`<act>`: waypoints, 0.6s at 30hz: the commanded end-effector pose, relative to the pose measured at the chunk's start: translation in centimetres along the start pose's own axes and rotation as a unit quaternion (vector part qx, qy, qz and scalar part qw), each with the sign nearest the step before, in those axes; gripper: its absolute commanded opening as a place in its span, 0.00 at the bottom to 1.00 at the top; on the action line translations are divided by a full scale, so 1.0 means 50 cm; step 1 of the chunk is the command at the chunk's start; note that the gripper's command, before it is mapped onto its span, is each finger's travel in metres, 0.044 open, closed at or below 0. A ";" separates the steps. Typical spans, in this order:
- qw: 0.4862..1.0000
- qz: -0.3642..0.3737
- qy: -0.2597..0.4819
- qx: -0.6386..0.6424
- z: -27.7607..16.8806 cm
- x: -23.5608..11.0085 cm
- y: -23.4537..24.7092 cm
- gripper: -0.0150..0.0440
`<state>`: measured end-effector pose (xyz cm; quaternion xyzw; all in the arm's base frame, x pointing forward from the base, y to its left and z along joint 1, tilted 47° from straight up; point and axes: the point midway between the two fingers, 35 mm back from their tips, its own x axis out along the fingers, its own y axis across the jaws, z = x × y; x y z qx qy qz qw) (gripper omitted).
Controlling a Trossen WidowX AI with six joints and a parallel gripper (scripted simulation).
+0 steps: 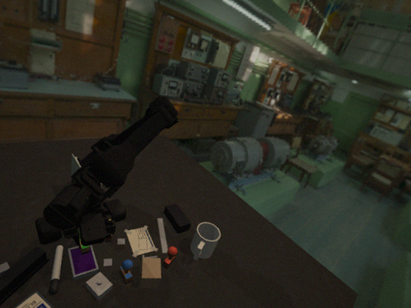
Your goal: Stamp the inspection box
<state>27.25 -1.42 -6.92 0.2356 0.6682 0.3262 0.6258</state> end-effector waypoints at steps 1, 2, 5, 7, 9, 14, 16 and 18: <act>1.000 -0.003 -0.001 -0.004 0.001 -0.017 0.001 0.25; 1.000 -0.003 -0.001 -0.004 0.001 -0.019 0.001 0.25; 1.000 -0.004 -0.001 0.001 0.004 -0.020 0.008 0.25; 1.000 -0.006 -0.001 0.016 0.013 -0.022 0.029 0.25; 0.999 -0.008 -0.002 0.033 0.021 -0.024 0.052 0.25; 0.997 -0.010 -0.003 0.074 0.038 -0.026 0.113 0.25; 0.996 -0.010 -0.003 0.090 0.043 -0.026 0.138 0.25; 0.994 -0.010 -0.003 0.106 0.047 -0.026 0.163 0.25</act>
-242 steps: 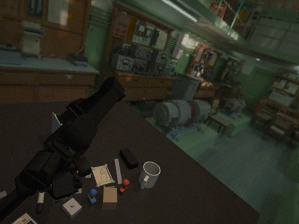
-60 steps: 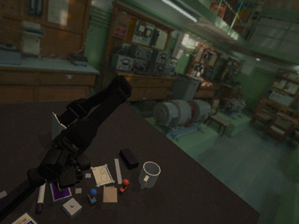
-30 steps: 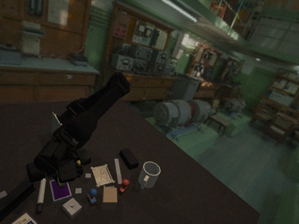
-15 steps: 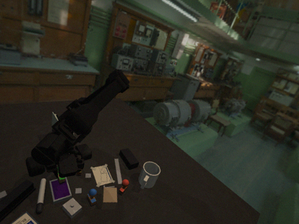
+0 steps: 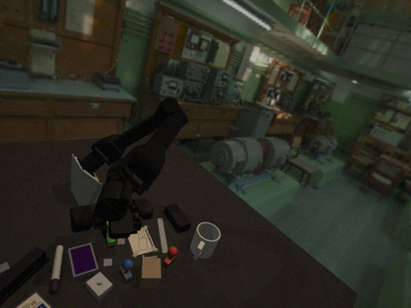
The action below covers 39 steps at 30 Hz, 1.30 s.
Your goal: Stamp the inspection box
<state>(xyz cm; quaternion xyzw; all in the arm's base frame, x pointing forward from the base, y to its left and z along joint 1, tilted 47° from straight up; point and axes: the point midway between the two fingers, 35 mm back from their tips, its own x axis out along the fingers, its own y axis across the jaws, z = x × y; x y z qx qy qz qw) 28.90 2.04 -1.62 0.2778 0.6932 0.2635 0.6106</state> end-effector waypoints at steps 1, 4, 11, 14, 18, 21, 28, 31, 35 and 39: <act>0.999 0.002 0.000 0.034 -0.002 -0.002 0.055 0.25; 0.998 0.003 0.000 0.058 -0.006 -0.002 0.093 0.25; 0.994 0.008 0.003 0.113 -0.023 0.000 0.182 0.25; 0.991 0.011 0.005 0.134 -0.034 0.001 0.217 0.25; 0.990 0.012 0.006 0.139 -0.037 0.001 0.225 0.25; 0.990 0.012 0.006 0.139 -0.037 0.002 0.225 0.25; 0.990 0.011 0.006 0.140 -0.036 0.011 0.225 0.25; 0.990 0.011 0.005 0.140 -0.036 0.015 0.225 0.25; 0.990 0.011 0.005 0.140 -0.035 0.020 0.225 0.25; 0.990 0.011 0.005 0.140 -0.035 0.026 0.225 0.25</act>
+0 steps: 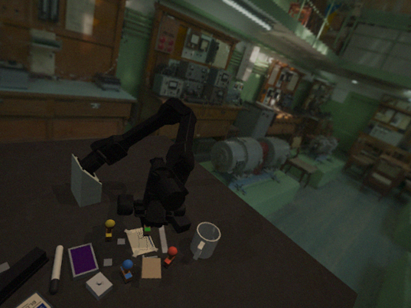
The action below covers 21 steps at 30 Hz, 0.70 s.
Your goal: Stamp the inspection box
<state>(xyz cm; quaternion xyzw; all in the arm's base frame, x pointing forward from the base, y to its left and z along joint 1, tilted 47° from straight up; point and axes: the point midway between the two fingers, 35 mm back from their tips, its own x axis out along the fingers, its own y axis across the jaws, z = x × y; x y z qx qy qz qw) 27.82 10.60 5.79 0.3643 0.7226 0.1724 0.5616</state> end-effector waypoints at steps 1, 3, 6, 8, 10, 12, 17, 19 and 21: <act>1.000 0.001 0.001 0.002 -0.001 0.007 0.000 0.25; 1.000 0.001 0.001 0.002 0.000 0.010 0.000 0.25; 1.000 0.001 0.001 0.002 0.000 0.014 0.000 0.25; 1.000 0.001 0.001 0.002 0.000 0.017 0.000 0.25; 1.000 0.001 0.001 0.002 0.000 0.020 0.000 0.25; 1.000 0.001 0.001 0.002 0.000 0.022 0.000 0.25; 1.000 0.001 0.001 0.003 0.001 0.029 0.001 0.25; 1.000 0.001 0.000 0.003 0.001 0.031 0.001 0.25; 1.000 0.001 0.000 0.003 0.001 0.034 0.001 0.25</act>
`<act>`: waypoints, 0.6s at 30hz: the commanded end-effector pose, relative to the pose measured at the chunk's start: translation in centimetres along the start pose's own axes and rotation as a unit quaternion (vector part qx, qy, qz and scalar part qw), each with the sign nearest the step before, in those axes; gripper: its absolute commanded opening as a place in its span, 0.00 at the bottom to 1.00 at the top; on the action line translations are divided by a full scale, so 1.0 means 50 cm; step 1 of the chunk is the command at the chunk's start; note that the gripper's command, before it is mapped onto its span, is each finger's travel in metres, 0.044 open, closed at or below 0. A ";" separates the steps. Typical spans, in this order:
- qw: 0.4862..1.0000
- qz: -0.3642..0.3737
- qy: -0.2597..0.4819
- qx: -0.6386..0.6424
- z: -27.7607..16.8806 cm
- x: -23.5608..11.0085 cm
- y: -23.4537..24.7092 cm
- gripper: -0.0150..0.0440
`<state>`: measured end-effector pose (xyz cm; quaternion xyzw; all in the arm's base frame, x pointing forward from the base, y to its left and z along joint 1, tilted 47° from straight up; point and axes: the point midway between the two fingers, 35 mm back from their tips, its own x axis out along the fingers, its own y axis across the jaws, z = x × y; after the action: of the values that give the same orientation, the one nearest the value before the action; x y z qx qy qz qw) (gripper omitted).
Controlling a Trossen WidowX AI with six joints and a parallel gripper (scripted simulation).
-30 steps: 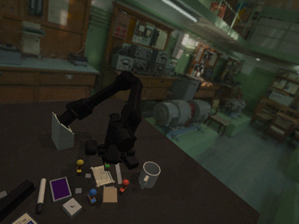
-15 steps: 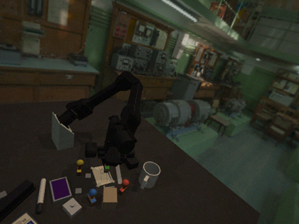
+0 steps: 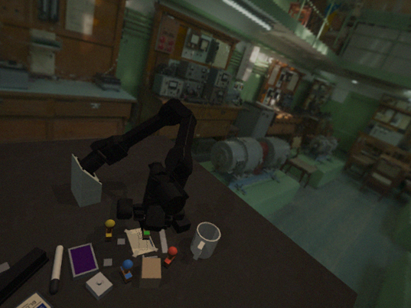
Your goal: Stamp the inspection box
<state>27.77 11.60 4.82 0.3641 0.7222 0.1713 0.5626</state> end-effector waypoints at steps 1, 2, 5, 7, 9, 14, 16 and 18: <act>1.000 0.001 0.002 0.002 -0.001 0.008 0.000 0.25; 1.000 0.001 0.002 0.002 -0.001 0.009 0.000 0.25; 1.000 0.001 0.001 0.002 -0.001 0.013 0.000 0.25; 1.000 0.001 0.001 0.002 -0.001 0.016 0.000 0.25; 1.000 0.001 0.001 0.002 -0.001 0.018 0.000 0.25; 1.000 0.001 0.001 0.003 -0.001 0.025 0.001 0.25; 1.000 0.001 0.001 0.003 -0.001 0.028 0.001 0.25; 1.000 0.001 0.001 0.003 -0.001 0.030 0.001 0.25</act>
<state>27.66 12.48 4.01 0.3642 0.7218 0.1708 0.5632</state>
